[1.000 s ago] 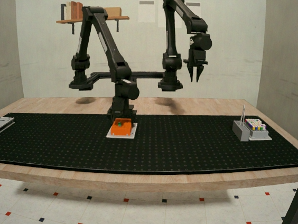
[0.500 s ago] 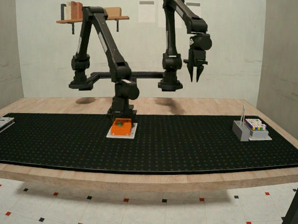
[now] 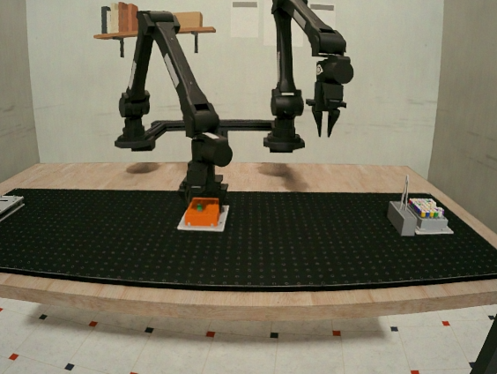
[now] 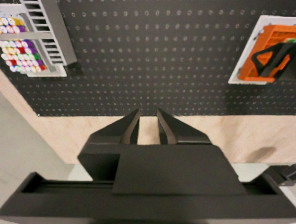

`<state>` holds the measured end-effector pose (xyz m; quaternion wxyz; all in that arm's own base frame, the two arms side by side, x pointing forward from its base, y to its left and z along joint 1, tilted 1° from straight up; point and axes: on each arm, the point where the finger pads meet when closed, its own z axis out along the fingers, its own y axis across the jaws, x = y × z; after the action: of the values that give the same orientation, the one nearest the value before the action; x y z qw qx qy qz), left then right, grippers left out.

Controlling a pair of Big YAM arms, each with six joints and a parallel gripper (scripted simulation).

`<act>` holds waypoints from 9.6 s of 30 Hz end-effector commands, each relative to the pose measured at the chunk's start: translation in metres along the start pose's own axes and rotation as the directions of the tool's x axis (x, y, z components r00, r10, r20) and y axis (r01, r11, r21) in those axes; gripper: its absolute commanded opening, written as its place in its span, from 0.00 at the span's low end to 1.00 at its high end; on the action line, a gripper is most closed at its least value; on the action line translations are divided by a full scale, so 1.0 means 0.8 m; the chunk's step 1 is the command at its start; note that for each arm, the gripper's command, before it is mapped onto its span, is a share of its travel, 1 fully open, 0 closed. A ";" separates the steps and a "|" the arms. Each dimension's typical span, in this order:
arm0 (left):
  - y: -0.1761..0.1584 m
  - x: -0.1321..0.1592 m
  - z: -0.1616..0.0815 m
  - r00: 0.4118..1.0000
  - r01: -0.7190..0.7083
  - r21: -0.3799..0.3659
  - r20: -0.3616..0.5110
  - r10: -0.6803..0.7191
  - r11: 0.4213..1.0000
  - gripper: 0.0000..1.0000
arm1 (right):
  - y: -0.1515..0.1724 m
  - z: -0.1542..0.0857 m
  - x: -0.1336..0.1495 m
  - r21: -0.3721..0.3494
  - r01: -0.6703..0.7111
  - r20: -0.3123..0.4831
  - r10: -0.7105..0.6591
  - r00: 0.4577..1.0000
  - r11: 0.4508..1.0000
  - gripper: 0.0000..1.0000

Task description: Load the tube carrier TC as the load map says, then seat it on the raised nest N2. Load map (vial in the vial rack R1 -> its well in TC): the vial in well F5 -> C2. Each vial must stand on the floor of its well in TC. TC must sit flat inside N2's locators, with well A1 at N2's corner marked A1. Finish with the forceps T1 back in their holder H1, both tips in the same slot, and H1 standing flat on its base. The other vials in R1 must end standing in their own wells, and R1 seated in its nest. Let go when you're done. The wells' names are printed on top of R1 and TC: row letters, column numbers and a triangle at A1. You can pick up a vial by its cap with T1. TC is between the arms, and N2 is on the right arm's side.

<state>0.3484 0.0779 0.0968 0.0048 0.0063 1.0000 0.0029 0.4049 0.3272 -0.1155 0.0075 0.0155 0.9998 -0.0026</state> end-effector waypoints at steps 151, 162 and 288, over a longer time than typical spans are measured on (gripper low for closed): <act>0.005 -0.015 -0.015 0.999 0.012 -0.010 0.035 -0.012 1.000 0.24 | 0.014 -0.087 -0.014 -0.018 -0.001 0.021 0.001 1.000 1.000 0.00; 0.005 -0.015 -0.015 0.999 0.012 -0.010 0.035 -0.012 1.000 0.24 | 0.014 -0.087 -0.014 -0.018 -0.001 0.021 0.001 1.000 1.000 0.00; 0.005 -0.015 -0.015 0.999 0.012 -0.010 0.035 -0.012 1.000 0.24 | -0.213 -0.088 -0.043 -0.012 0.022 0.032 -0.022 0.999 1.000 0.00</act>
<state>0.3484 0.0779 0.0968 0.0048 0.0063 1.0000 0.0029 0.4218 0.1600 -0.0576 0.0011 0.0062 1.0000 -0.0072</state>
